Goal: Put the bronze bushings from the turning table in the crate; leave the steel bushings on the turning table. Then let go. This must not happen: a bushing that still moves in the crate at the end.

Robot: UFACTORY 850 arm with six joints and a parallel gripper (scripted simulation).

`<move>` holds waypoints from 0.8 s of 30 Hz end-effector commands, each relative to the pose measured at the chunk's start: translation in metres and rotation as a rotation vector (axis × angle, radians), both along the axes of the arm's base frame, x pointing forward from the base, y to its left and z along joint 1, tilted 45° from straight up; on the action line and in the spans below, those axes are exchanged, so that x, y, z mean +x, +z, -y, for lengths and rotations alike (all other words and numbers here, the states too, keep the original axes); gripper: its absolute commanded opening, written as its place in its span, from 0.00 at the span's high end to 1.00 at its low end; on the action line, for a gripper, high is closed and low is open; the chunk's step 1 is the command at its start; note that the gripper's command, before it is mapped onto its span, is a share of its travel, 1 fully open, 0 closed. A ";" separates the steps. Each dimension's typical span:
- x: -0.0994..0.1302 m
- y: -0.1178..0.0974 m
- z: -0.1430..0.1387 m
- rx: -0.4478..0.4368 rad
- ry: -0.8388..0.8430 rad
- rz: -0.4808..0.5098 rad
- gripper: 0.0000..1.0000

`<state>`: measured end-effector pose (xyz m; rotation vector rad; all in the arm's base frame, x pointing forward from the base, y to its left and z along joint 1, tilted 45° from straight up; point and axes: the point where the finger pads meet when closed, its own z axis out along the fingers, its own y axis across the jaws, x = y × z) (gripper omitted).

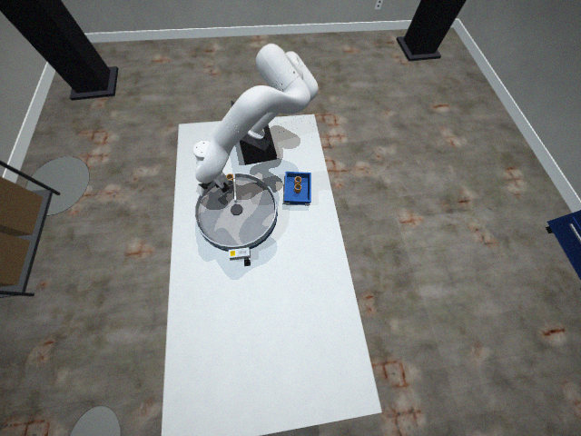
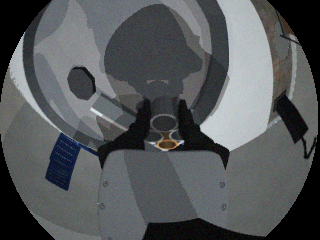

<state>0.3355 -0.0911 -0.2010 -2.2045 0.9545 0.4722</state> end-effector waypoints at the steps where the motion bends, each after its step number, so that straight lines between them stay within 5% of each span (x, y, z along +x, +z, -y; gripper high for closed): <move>1: 0.001 0.000 0.001 -0.001 -0.001 0.001 1.00; 16: 0.001 0.001 0.002 -0.001 -0.001 0.001 1.00; 24: 0.002 0.020 0.021 -0.001 -0.001 0.001 1.00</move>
